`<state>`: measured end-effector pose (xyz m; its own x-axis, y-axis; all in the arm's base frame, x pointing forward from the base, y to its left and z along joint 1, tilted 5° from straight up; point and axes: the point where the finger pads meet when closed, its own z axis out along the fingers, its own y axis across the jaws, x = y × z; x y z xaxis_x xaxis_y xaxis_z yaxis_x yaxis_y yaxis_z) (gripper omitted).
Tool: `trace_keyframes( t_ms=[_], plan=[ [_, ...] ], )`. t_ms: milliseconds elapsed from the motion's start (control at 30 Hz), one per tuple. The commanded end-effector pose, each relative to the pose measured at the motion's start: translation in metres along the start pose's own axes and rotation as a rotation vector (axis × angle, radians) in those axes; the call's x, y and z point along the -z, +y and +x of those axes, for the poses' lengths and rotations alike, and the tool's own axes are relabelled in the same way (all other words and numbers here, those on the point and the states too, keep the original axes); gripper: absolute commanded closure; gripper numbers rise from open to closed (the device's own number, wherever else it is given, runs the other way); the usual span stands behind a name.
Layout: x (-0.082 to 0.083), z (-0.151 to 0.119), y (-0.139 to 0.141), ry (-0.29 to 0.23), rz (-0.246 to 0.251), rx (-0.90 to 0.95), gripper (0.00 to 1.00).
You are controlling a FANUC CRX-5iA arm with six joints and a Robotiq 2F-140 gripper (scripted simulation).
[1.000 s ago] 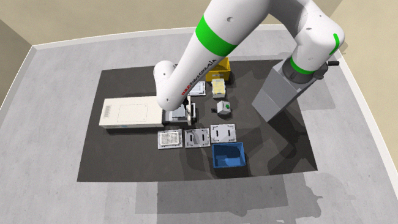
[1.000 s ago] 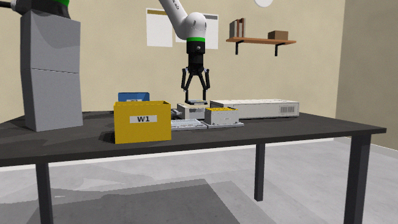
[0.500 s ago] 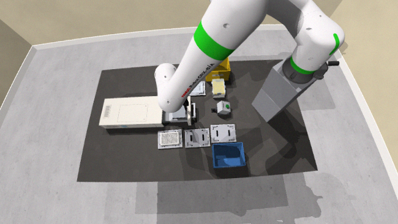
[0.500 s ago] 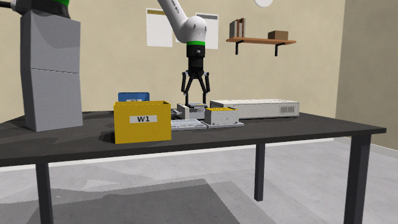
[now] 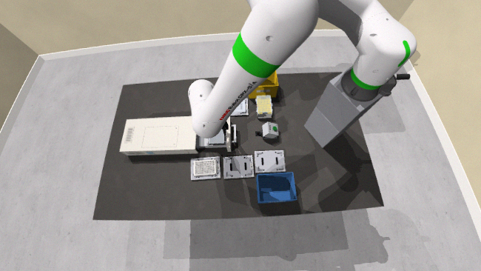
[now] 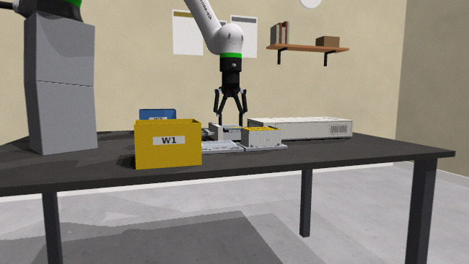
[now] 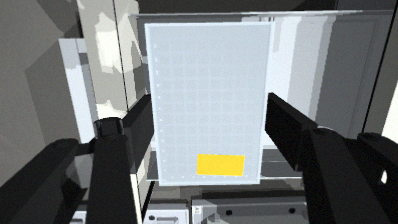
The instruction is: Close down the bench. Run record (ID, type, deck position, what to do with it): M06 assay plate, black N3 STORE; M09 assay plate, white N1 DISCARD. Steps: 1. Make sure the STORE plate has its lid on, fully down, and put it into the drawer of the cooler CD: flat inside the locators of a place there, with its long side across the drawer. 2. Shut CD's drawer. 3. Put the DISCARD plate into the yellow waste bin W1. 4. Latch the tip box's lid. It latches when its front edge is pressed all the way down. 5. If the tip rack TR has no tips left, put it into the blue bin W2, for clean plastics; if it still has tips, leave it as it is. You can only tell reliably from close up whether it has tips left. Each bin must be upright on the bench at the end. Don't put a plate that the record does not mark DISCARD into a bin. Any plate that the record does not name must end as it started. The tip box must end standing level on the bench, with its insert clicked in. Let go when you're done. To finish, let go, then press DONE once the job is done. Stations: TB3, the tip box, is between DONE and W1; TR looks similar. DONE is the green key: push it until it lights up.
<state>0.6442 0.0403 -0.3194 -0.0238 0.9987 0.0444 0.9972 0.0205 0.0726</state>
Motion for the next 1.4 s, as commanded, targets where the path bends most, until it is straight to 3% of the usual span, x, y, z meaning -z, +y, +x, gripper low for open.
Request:
trace_keyframes(
  t_ms=[0,333,1367],
  plan=[
    [-0.004,0.0,0.001,0.0,-0.002,0.0,0.9],
    [-0.014,0.0,0.001,0.0,-0.002,0.0,0.9],
    [-0.014,0.0,0.001,0.0,-0.002,0.0,0.9]
  ],
)
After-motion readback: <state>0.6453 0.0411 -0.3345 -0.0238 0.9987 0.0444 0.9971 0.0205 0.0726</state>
